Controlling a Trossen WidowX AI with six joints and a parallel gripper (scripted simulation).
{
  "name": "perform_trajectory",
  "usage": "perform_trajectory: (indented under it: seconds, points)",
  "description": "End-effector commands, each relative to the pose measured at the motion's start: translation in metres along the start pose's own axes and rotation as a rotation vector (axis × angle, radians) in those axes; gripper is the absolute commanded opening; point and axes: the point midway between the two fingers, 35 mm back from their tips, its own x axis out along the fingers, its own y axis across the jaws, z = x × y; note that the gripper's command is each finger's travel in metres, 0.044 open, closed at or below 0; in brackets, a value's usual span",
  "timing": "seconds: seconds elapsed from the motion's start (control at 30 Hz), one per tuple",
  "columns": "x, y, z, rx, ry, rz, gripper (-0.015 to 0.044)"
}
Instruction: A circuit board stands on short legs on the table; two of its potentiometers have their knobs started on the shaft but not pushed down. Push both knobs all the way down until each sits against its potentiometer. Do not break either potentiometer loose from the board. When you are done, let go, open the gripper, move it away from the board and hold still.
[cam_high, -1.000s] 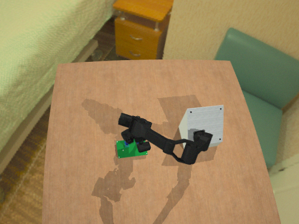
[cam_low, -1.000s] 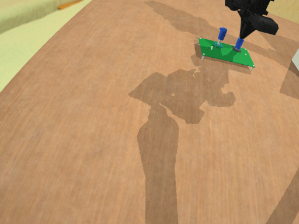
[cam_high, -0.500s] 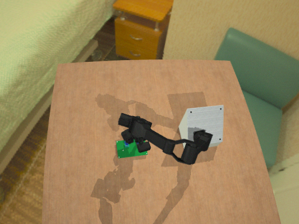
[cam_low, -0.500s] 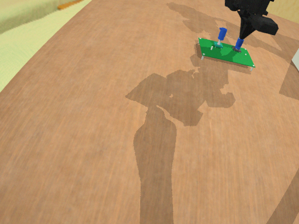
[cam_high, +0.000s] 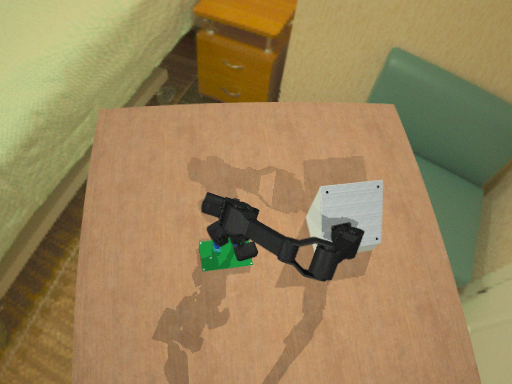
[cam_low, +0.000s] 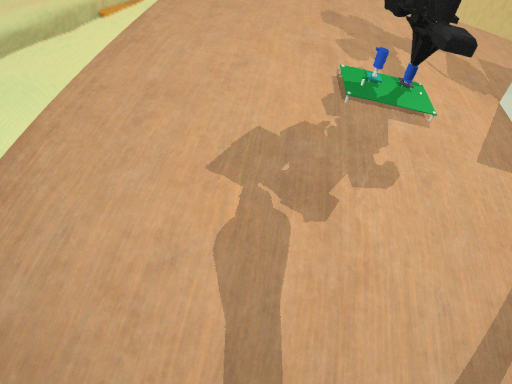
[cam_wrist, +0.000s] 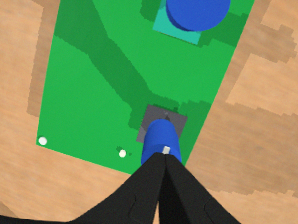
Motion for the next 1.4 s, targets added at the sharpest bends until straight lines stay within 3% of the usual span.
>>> perform_trajectory:
  seconds: [0.0, 0.2, 0.47, 0.73, 1.1, 1.37]
  points:
    - [-0.005, 0.0, 0.0, -0.004, 0.004, 0.005, 0.0]
    - [-0.014, 0.0, 0.0, -0.004, 0.004, 0.005, 0.0]
    - [-0.009, 0.0, 0.0, 0.003, 0.004, 0.009, 0.021]
    - [-0.014, -0.015, 0.005, -0.058, -0.019, -0.072, 0.0]
    - [-0.06, -0.001, 0.062, -0.01, 0.0, -0.002, 0.0]
    - [-0.061, 0.001, 0.065, -0.006, 0.002, 0.003, 0.0]
